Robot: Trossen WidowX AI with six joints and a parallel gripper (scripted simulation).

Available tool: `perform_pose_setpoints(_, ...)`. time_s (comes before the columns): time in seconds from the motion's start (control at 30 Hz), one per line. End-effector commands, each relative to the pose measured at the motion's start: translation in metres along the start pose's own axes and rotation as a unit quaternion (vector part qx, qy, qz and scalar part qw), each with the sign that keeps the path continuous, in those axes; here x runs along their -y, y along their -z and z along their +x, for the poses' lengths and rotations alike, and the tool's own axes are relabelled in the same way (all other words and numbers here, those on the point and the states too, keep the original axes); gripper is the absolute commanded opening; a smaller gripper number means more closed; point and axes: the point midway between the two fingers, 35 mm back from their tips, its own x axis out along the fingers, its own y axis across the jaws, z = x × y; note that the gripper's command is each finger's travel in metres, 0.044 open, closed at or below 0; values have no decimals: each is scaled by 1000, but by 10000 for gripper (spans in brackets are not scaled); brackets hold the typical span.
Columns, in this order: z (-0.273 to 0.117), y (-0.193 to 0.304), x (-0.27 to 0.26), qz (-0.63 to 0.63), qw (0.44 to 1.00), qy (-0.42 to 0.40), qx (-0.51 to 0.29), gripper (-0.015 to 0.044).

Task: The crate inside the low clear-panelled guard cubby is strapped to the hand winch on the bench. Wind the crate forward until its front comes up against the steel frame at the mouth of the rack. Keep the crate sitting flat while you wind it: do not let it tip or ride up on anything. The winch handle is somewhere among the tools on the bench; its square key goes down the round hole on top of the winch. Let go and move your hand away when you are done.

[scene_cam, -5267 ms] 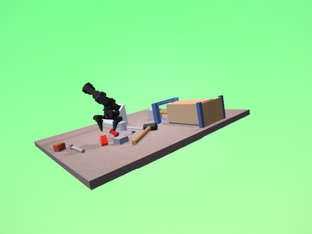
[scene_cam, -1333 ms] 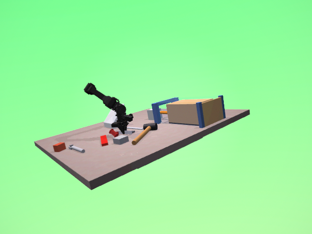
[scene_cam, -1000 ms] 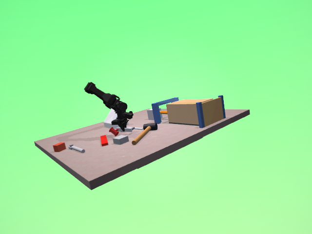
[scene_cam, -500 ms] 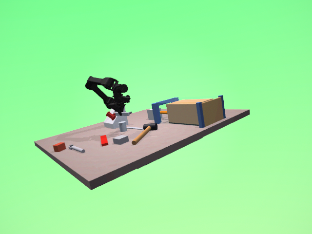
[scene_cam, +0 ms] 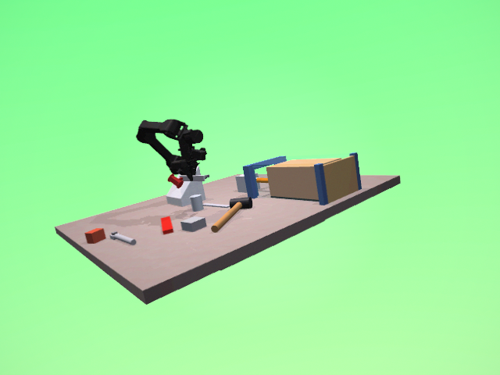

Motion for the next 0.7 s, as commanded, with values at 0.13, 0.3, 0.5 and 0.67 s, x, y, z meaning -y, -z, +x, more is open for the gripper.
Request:
perform_pose_setpoints(0.13, -4, -13, -23, -72, 997, -6, 10, 0)
perform_pose_setpoints(0.3, -10, -32, -61, -193, 981, -13, 25, 0)
perform_pose_setpoints(0.5, -17, -47, -110, -337, 940, -17, 40, 0)
perform_pose_setpoints(0.67, -22, -55, -150, -450, 892, -17, 49, 0)
